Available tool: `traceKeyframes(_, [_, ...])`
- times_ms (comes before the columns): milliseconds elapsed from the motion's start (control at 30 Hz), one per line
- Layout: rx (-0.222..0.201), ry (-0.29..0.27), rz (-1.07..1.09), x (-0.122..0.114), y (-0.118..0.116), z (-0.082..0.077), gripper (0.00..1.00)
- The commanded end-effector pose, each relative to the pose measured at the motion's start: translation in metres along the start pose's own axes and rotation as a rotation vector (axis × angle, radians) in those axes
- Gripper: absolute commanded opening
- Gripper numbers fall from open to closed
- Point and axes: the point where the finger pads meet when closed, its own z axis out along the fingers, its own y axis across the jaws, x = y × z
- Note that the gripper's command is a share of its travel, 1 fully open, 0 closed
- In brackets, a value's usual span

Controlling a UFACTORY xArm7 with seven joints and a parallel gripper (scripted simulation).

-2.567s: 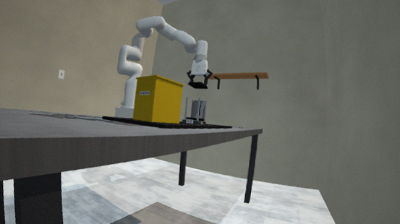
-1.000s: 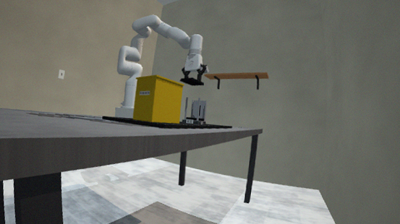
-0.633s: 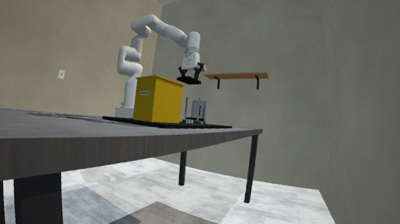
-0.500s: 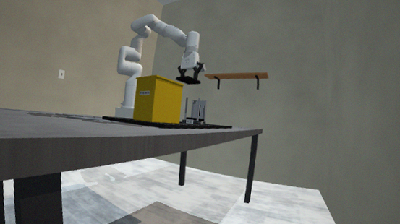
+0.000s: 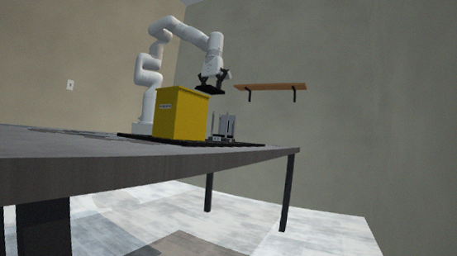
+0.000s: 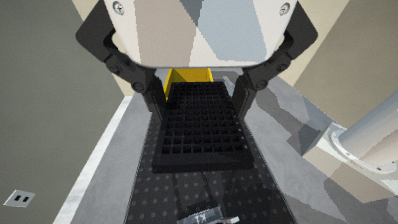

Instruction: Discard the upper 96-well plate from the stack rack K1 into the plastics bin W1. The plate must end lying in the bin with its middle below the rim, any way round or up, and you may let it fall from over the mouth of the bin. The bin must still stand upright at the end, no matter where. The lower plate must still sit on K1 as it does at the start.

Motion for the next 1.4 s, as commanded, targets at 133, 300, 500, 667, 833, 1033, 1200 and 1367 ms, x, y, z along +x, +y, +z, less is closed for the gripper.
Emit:
traceKeyframes(133, [-0.005,0.000,-0.002,-0.022,0.004,-0.001,0.00])
traceKeyframes(300, [-0.005,0.000,-0.002,-0.039,0.005,0.000,0.00])
traceKeyframes(500, [-0.005,0.000,-0.002,-0.052,0.006,0.001,0.00])
traceKeyframes(667, [-0.005,0.000,-0.002,-0.069,0.008,0.002,0.00])
traceKeyframes(833, [-0.005,0.000,-0.002,-0.085,0.010,0.002,0.00])
traceKeyframes(1033, [-0.005,0.000,-0.002,-0.102,0.011,0.003,0.00])
traceKeyframes(1200, [-0.005,-0.001,-0.002,-0.115,0.013,0.004,0.00])
traceKeyframes(1367, [-0.005,-0.001,-0.002,-0.132,0.014,0.005,0.00])
